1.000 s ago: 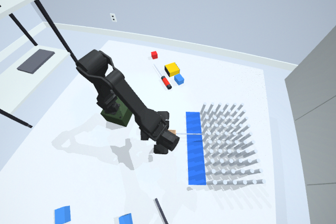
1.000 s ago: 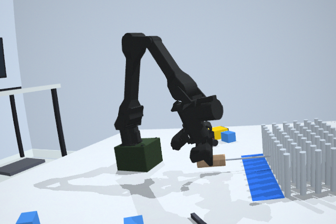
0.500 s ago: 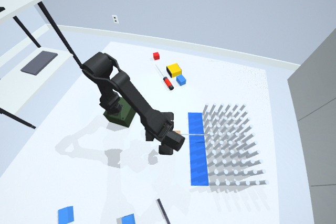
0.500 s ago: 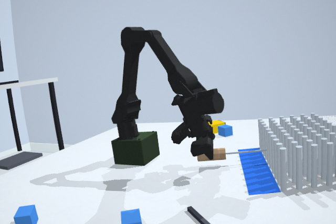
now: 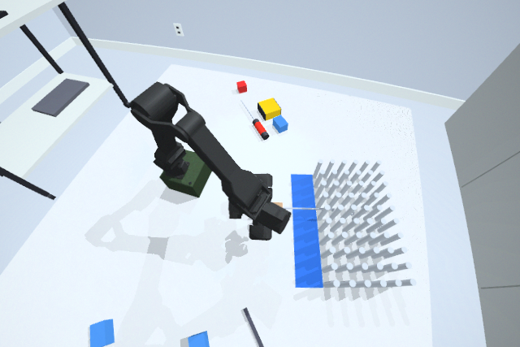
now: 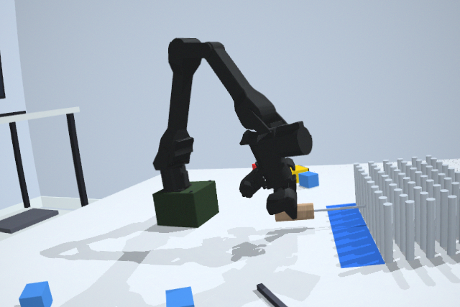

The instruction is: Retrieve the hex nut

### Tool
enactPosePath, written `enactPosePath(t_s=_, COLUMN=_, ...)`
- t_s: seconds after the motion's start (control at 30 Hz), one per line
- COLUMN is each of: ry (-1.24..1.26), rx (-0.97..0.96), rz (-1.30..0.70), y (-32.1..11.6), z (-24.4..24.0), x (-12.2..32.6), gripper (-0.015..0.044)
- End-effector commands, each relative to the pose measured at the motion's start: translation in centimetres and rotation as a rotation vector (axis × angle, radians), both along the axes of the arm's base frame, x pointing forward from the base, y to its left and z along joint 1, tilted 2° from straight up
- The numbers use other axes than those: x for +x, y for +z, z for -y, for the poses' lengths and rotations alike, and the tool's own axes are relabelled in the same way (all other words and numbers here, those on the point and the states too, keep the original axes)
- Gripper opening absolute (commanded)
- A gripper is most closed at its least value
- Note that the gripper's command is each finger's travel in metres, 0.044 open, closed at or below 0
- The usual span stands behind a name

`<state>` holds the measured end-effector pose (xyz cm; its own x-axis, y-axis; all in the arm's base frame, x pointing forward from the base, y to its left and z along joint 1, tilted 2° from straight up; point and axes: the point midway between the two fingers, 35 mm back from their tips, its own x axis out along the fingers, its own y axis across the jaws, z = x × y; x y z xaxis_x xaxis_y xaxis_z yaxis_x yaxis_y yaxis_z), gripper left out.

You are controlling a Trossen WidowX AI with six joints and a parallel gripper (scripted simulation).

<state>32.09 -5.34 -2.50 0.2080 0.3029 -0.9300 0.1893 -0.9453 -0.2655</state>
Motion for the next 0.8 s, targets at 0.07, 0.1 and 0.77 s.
enactPosePath(t_s=0.07, ry=-0.002, rx=-0.003, rz=0.006, y=0.2, z=0.0, x=0.7, gripper=0.0000)
enactPosePath(t_s=0.1, ry=-0.002, rx=-0.003, rz=0.006, y=0.2, z=0.0, x=0.7, gripper=0.0000)
enactPosePath(t_s=0.77, ry=-0.002, rx=-0.002, rz=0.008, y=0.2, z=-0.3, x=2.0, gripper=0.0000)
